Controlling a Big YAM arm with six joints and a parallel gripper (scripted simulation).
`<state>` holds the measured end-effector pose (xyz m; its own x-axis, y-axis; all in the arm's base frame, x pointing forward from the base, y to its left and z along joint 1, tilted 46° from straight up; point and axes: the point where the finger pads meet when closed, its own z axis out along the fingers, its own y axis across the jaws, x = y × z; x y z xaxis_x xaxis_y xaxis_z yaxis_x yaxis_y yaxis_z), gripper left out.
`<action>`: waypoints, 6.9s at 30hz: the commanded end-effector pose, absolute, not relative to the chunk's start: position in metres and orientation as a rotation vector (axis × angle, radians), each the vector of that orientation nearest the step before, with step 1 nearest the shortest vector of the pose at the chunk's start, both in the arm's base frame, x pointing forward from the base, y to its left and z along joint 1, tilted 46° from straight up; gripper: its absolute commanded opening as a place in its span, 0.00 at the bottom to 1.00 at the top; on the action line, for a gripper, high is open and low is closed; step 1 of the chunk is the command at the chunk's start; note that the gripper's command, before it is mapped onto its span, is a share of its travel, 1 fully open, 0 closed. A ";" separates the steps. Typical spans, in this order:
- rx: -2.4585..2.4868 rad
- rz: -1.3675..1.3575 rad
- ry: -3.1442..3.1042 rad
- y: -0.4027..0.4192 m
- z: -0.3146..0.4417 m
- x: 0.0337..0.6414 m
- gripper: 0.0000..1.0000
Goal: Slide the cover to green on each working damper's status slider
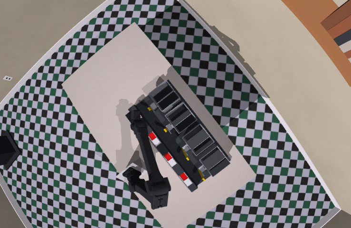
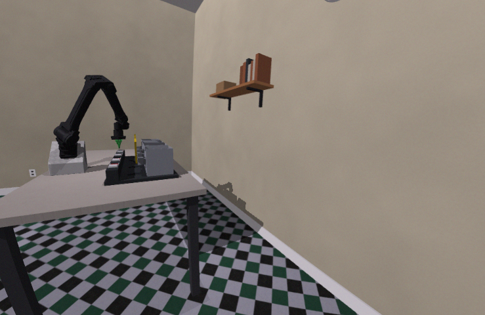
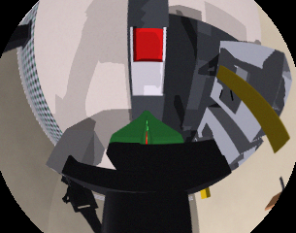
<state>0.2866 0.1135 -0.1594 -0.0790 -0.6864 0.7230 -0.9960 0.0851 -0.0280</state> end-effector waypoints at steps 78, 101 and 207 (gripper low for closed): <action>1.656 0.735 -1.823 0.100 -0.175 0.287 0.00; 1.657 0.736 -1.826 0.097 -0.177 0.287 0.00; 1.664 0.742 -1.846 0.103 -0.174 0.295 0.00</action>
